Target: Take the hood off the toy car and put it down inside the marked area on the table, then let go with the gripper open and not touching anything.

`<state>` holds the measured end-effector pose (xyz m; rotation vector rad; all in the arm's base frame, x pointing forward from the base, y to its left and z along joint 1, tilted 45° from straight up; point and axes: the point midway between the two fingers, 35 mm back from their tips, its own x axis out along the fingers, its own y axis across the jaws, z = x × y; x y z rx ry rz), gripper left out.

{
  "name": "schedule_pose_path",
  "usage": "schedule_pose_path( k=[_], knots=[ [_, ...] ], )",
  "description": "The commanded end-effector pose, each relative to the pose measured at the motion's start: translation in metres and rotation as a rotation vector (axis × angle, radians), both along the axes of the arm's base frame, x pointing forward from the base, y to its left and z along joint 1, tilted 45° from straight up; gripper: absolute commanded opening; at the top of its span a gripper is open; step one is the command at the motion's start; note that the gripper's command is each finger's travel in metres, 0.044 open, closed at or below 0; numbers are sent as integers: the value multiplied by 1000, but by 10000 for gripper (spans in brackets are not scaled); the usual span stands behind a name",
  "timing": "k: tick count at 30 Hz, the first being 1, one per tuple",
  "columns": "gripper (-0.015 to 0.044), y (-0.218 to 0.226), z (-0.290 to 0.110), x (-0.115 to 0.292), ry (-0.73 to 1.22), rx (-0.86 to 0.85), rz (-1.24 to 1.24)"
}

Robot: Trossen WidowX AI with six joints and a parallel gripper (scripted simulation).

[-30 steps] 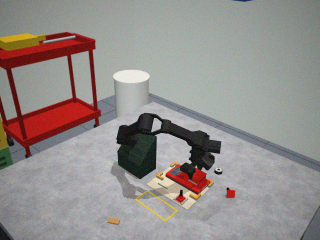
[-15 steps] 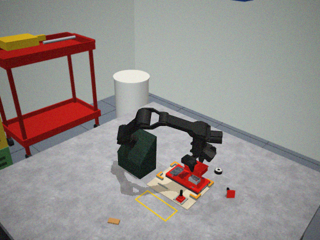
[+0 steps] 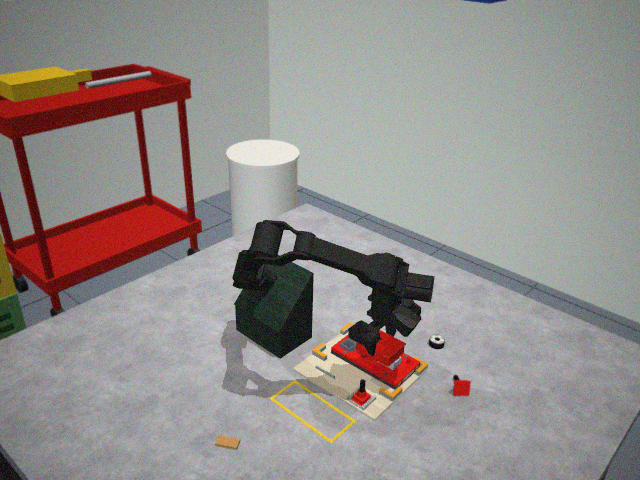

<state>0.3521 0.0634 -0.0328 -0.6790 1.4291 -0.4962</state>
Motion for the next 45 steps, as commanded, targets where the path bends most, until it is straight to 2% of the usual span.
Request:
schedule_pose_path(
  k=[1,18,35,45],
  knots=[
    [0,-13,12,-1,9,-4,4],
    [0,-66,66,-8,5,-3,2],
    [0,-118,113,-31,1,-18,-4],
    [0,-132,123,-39,0,-24,-6]
  ],
)
